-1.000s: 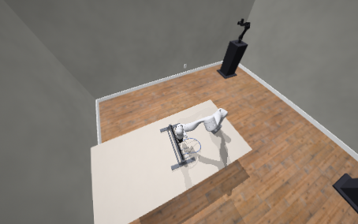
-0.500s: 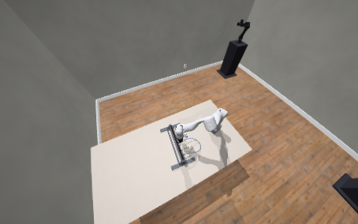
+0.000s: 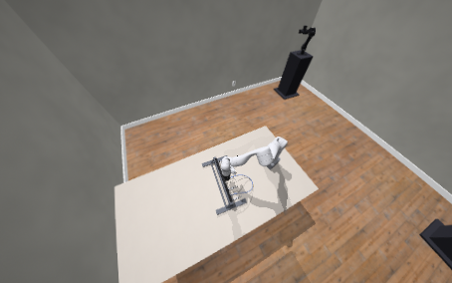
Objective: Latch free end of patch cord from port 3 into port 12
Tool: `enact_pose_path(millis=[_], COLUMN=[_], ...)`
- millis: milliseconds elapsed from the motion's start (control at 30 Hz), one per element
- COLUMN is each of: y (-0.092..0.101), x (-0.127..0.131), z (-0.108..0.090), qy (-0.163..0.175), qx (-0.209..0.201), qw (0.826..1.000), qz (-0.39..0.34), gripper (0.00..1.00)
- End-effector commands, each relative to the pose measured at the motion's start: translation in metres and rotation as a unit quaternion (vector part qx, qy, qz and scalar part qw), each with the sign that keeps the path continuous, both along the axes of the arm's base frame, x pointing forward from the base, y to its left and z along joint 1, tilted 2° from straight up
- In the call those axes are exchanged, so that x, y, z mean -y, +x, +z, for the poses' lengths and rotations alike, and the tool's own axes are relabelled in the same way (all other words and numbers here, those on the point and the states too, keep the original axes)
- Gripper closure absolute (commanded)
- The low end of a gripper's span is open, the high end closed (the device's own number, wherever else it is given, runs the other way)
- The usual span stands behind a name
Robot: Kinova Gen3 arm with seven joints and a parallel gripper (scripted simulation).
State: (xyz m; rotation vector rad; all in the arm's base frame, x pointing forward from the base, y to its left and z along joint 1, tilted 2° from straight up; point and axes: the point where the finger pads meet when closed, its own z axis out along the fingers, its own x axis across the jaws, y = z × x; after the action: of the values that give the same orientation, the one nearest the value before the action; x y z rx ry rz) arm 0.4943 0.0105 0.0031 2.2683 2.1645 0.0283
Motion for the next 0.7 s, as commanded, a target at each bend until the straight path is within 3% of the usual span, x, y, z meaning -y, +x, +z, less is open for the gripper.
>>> enact_pose_path(millis=[0, 667], y=[0.006, 0.018], x=[0.001, 0.002], z=[0.0, 0.0], qy=[-0.001, -0.001], qx=[0.001, 0.001], qw=[1.0, 1.0], qz=[0.0, 0.0], gripper=[1.0, 1.0])
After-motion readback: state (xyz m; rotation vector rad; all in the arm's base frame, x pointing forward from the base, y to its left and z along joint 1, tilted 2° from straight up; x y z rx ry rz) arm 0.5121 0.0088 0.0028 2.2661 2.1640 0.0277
